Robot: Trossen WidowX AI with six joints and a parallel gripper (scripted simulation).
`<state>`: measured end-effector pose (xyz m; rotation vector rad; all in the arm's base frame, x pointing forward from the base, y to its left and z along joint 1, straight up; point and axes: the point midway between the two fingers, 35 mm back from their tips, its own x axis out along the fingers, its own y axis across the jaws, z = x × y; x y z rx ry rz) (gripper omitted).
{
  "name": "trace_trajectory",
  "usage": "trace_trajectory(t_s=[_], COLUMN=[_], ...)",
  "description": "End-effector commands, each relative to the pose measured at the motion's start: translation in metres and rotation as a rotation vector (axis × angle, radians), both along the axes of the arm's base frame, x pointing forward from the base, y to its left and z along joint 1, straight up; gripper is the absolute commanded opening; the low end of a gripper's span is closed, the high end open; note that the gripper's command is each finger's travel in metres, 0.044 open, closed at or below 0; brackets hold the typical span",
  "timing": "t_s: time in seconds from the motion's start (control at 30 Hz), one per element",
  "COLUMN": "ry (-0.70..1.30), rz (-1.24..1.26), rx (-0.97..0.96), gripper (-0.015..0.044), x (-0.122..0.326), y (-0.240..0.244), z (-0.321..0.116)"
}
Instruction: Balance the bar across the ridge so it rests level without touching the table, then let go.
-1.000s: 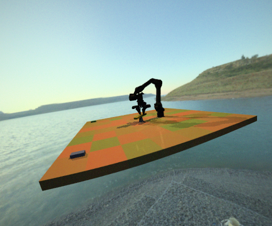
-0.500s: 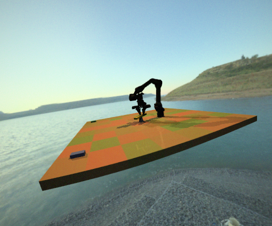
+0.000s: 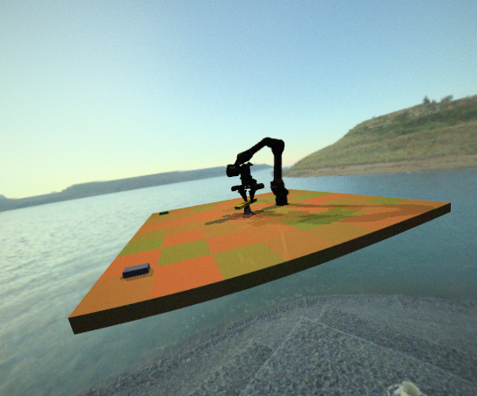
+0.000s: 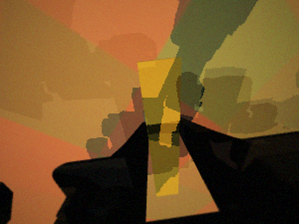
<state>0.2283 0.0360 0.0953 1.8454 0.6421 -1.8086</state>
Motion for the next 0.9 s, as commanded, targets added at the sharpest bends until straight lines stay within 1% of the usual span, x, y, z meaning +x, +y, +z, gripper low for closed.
trace_trajectory(t_s=[0.0,0.87], ry=[0.001,0.001], rz=[-0.004,-0.004], rx=[0.001,0.001], gripper=[0.0000,0.0000], x=[-0.0002,-0.0007], y=[0.0001,-0.0001], z=[-0.0008,-0.0031])
